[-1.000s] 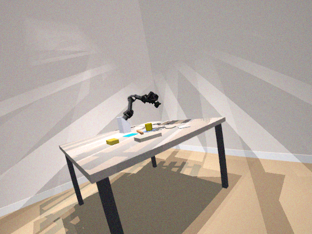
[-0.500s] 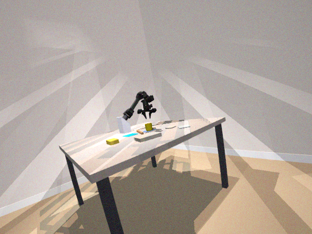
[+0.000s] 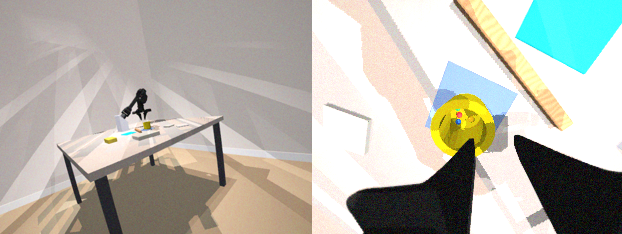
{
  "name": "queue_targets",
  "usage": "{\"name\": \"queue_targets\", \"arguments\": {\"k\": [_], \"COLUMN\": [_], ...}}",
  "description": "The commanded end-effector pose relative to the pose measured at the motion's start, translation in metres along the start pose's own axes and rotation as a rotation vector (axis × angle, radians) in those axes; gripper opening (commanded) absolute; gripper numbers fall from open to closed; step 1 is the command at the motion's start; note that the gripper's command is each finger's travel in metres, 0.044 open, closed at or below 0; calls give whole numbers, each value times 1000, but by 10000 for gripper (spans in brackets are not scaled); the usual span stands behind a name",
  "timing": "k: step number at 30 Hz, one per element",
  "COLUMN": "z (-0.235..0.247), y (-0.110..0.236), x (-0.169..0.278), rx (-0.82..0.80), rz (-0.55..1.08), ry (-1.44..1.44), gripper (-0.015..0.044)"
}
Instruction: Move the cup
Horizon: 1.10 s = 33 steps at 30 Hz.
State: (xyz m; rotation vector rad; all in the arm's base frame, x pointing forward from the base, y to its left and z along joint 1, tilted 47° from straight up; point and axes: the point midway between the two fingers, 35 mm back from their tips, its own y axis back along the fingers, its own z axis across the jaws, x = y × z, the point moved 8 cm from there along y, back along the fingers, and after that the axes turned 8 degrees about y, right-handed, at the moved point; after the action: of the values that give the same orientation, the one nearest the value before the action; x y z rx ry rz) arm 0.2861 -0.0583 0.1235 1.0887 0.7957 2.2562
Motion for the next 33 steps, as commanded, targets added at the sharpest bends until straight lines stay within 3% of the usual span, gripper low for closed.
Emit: {"name": "queue_targets", "arguments": {"k": [1, 33], "z": [-1, 0], "y": [-1, -51], "x": [0, 0], "rx": [-4, -4], "rz": [12, 11], "ry": [-19, -19], "gripper": [167, 167]}}
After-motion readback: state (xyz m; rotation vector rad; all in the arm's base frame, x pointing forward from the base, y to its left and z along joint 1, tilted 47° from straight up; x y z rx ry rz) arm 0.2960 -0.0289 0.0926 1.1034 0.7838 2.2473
